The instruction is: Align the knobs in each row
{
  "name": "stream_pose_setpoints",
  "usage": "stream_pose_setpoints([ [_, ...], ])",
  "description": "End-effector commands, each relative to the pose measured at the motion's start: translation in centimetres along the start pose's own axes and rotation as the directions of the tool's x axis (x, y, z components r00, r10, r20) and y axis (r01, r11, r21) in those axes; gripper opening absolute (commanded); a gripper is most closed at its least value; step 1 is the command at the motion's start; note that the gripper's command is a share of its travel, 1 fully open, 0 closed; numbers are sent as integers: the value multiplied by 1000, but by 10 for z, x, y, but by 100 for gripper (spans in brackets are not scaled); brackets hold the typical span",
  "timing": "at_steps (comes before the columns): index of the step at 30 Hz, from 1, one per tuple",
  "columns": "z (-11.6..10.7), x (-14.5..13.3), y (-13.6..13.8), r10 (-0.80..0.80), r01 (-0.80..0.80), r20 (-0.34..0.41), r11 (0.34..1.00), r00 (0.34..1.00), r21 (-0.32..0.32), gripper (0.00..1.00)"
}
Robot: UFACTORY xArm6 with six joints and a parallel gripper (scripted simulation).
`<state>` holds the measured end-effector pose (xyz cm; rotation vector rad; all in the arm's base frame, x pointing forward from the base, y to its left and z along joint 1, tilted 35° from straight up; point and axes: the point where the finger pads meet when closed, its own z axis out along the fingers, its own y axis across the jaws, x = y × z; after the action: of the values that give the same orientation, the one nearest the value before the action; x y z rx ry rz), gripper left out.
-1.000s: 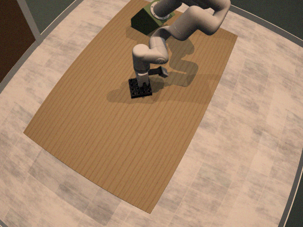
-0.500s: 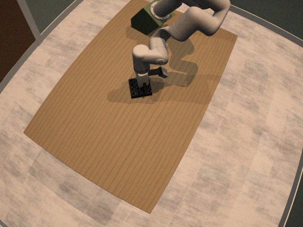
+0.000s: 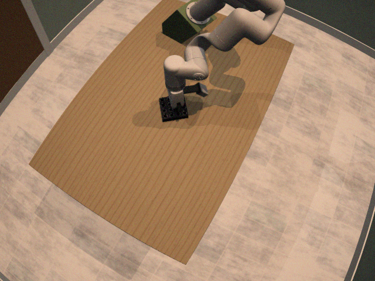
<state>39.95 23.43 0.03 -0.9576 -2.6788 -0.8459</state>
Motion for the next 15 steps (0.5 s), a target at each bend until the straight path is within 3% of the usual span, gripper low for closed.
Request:
stream_pose_setpoints([
  [1, -1, -1, 1, -1, 1, 2, 1000, 1000, -2, 19],
  [14, -1, -1, 1, -1, 1, 2, 1000, 1000, -2, 19],
  [15, -1, -1, 1, -1, 1, 2, 1000, 1000, -2, 8],
])
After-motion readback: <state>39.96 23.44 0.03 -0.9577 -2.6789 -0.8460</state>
